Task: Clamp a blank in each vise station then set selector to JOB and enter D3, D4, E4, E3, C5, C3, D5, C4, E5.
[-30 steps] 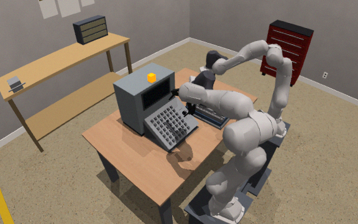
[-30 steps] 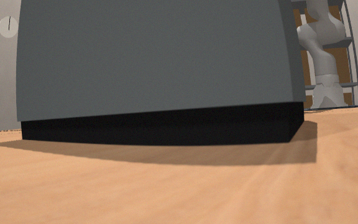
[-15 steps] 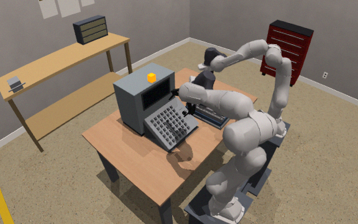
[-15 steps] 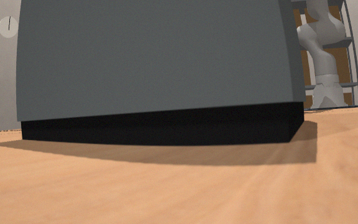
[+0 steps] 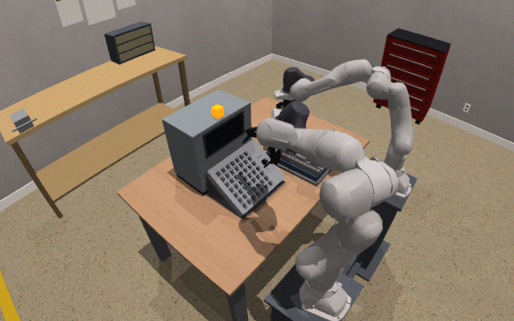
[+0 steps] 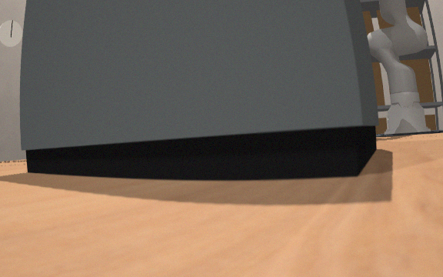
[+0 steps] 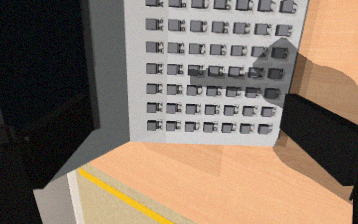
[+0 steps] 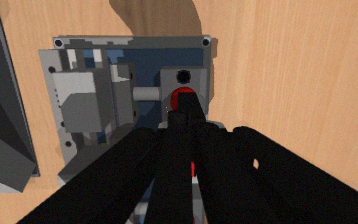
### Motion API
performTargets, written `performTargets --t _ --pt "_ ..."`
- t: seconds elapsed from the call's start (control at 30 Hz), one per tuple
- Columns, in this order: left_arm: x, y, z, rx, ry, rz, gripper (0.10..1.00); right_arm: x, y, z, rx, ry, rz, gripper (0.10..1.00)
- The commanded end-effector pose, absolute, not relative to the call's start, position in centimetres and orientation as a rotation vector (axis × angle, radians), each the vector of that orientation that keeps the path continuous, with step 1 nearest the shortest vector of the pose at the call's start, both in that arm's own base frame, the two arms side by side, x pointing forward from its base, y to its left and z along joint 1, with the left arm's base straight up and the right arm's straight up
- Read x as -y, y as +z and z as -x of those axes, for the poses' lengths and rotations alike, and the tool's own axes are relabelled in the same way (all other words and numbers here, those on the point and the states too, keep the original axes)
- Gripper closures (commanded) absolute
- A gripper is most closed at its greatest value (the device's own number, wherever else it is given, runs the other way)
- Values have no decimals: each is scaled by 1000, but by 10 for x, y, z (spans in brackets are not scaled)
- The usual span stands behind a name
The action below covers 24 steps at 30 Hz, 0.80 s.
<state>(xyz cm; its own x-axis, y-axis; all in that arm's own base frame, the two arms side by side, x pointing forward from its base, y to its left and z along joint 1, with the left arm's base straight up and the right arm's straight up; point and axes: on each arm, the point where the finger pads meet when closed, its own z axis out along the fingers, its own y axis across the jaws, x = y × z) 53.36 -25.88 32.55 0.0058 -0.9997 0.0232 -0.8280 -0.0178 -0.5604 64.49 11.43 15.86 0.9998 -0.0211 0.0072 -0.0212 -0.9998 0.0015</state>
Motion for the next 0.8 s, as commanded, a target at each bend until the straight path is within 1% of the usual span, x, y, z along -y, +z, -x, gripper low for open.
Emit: performTargets --t 0.0,0.77 --pt "259 326 -534 -1877 -600 1902 98 -115 152 -644 14 0 -3142 999" --pt "259 326 -534 -1877 -600 1902 98 -115 139 -644 14 0 -3142 999"
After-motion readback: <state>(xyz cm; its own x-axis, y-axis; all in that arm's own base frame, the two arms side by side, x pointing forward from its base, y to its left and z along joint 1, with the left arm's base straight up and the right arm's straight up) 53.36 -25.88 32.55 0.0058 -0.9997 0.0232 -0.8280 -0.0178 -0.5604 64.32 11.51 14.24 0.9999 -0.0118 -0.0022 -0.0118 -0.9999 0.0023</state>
